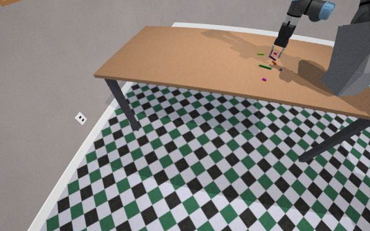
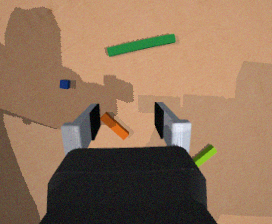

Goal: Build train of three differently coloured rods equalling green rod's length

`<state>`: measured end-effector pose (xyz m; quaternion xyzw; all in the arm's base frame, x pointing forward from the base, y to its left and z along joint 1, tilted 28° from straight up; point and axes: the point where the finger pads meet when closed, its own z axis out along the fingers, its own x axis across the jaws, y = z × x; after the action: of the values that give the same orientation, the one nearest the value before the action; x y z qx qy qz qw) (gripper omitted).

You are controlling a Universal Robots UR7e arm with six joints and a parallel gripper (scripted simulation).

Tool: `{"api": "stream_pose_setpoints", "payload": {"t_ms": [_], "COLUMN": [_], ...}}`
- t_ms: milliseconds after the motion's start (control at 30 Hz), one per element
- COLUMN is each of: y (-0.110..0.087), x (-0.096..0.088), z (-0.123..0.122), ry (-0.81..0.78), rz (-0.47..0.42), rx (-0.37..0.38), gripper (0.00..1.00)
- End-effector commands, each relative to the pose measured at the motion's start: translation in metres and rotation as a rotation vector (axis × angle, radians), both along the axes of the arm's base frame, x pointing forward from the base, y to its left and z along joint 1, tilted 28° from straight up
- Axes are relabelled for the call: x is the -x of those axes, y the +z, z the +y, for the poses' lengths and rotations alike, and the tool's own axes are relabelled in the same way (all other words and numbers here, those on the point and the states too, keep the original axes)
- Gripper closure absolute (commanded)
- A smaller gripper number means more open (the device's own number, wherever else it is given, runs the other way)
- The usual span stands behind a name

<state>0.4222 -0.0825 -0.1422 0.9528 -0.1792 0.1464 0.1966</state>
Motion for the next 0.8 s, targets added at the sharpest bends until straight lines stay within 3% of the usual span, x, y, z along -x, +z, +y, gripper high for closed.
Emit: {"api": "stream_pose_setpoints", "payload": {"t_ms": [0, 767], "y": [0.002, 0.014], "x": [-0.004, -0.021], "z": [-0.002, -0.019], "ry": [-0.093, -0.716], "rz": [-0.046, -0.349], "rx": [-0.022, -0.17], "gripper": [0.0, 0.0]}}
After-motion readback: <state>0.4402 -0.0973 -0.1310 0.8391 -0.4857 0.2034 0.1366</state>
